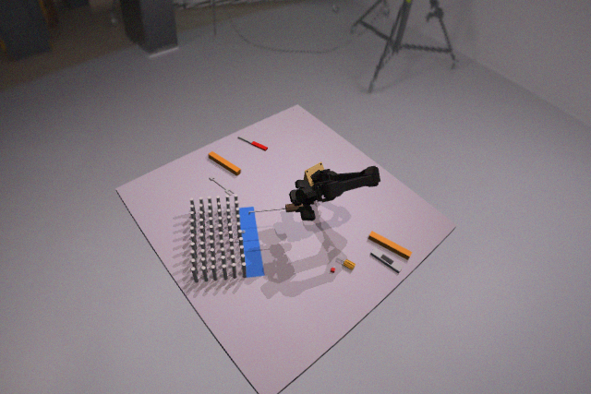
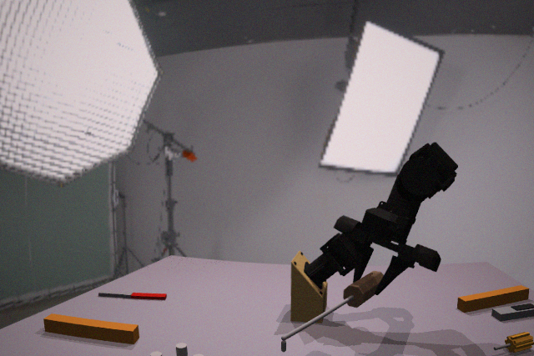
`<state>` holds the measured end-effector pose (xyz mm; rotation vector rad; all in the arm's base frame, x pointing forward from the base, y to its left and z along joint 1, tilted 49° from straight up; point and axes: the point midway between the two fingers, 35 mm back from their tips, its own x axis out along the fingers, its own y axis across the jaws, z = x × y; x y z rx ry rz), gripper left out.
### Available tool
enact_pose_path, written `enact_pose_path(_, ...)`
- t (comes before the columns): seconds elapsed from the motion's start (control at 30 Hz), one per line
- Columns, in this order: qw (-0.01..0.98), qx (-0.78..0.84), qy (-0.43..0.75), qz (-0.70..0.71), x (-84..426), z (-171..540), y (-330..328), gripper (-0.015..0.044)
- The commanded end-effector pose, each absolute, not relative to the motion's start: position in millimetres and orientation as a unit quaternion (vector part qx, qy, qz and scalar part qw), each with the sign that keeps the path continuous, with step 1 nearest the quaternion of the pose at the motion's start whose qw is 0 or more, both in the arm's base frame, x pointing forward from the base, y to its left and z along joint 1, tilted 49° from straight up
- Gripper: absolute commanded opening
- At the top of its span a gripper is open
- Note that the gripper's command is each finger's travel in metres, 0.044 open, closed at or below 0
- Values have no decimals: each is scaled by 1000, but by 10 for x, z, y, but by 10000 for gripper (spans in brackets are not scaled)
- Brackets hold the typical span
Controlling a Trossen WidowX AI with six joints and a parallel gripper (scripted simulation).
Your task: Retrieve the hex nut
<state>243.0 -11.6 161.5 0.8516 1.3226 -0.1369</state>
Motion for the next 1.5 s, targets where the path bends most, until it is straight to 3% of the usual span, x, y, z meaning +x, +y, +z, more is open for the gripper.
enact_pose_path(0.0,704,378,597,-65,2473,1558,-225,0)
enact_pose_path(0.53,709,348,609,-70,2598,1171,-1154,0)
enact_pose_path(1.47,704,328,629,-35,1922,274,-2523,0)
